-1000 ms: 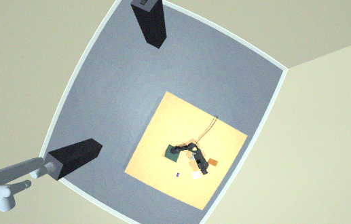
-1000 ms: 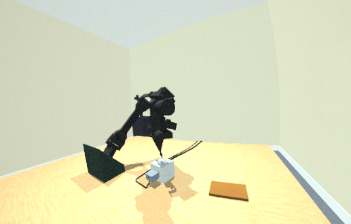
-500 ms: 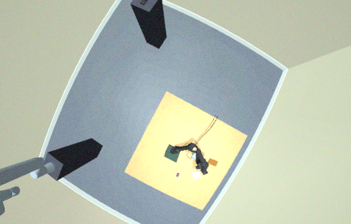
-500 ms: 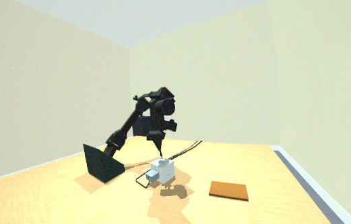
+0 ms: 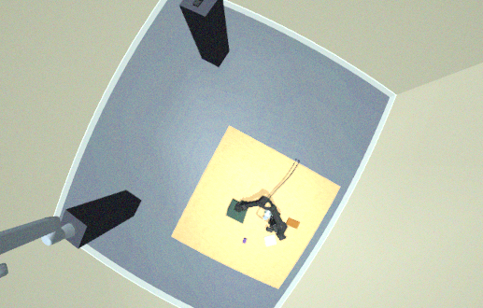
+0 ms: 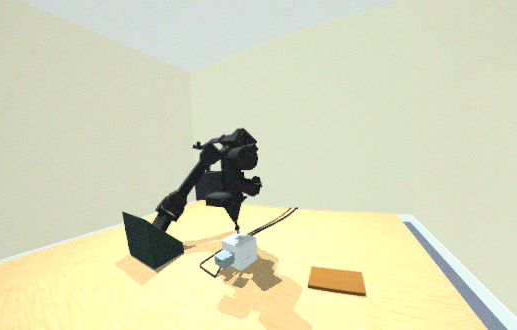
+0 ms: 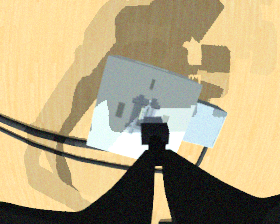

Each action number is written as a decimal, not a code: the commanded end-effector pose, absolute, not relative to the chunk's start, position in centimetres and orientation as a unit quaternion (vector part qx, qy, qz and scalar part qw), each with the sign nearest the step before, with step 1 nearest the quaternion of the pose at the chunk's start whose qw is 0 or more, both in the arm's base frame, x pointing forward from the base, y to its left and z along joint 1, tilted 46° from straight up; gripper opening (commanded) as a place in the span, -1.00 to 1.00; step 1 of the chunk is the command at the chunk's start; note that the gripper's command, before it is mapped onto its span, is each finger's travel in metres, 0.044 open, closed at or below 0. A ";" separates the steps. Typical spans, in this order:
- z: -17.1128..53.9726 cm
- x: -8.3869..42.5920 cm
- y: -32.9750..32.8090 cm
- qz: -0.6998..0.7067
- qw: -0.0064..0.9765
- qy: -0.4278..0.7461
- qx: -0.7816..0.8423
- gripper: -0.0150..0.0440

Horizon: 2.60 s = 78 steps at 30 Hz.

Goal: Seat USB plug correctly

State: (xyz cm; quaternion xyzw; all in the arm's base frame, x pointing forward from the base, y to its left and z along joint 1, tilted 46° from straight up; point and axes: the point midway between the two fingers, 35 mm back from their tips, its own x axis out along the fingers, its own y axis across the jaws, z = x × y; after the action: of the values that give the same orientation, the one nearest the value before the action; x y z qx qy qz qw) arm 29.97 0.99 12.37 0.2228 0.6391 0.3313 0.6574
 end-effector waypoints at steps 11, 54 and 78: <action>12.4 30.0 1.0 0.208 0.606 0.689 0.340 -0.49; 12.4 30.0 1.0 -0.192 0.331 0.694 0.610 -0.49; 12.4 30.0 1.0 -0.319 0.210 0.645 0.662 -0.49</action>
State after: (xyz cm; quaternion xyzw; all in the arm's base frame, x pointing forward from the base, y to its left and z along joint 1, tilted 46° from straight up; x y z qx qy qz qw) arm 30.00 0.99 12.36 0.6611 0.6464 -0.3159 0.2129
